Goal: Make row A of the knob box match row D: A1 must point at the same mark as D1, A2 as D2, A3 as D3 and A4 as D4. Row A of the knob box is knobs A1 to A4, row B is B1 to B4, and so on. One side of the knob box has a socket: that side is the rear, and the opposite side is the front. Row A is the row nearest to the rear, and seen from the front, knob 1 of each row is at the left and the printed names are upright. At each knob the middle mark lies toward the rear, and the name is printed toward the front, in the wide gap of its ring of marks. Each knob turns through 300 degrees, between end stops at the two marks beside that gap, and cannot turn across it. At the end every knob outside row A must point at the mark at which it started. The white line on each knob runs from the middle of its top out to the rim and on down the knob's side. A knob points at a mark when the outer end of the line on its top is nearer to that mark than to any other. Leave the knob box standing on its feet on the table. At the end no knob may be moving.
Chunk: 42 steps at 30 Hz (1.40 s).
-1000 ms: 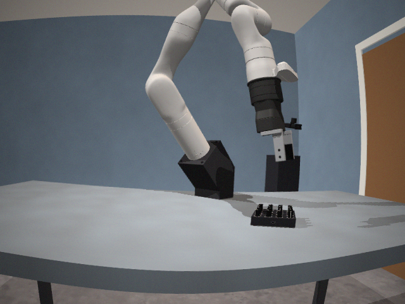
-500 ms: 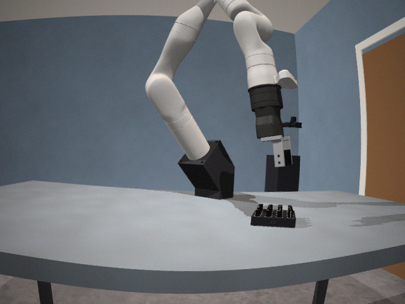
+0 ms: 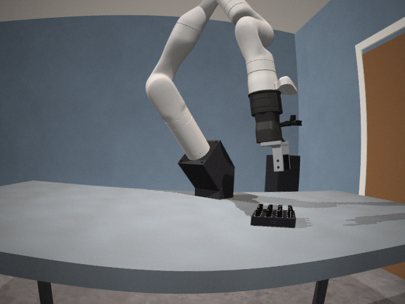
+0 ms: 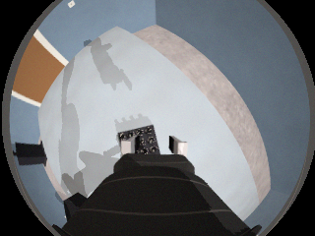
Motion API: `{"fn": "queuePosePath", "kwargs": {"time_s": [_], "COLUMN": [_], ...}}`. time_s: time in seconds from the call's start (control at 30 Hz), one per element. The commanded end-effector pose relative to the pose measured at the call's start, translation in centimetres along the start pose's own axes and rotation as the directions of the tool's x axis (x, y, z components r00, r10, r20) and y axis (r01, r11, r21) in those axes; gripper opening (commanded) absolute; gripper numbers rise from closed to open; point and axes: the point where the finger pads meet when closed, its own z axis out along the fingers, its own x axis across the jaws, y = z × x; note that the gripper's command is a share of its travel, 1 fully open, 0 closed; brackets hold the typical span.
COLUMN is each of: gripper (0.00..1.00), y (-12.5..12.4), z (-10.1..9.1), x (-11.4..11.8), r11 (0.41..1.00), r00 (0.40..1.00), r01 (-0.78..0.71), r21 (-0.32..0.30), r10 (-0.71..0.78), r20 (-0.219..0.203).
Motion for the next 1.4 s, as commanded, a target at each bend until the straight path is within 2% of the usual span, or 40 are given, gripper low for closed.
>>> {"fn": "queuePosePath", "kwargs": {"time_s": [0.0, 1.37], "gripper": [1.00, 1.00], "y": [0.2, 2.3], "z": [0.2, 2.6], "x": [0.0, -2.2], "r11": [1.000, 0.995], "r00": [1.000, 0.995], "r01": [0.002, 0.093], "r21": [-0.005, -0.044], "r10": [-0.002, -0.094], "r20": [-0.003, -0.013]}}
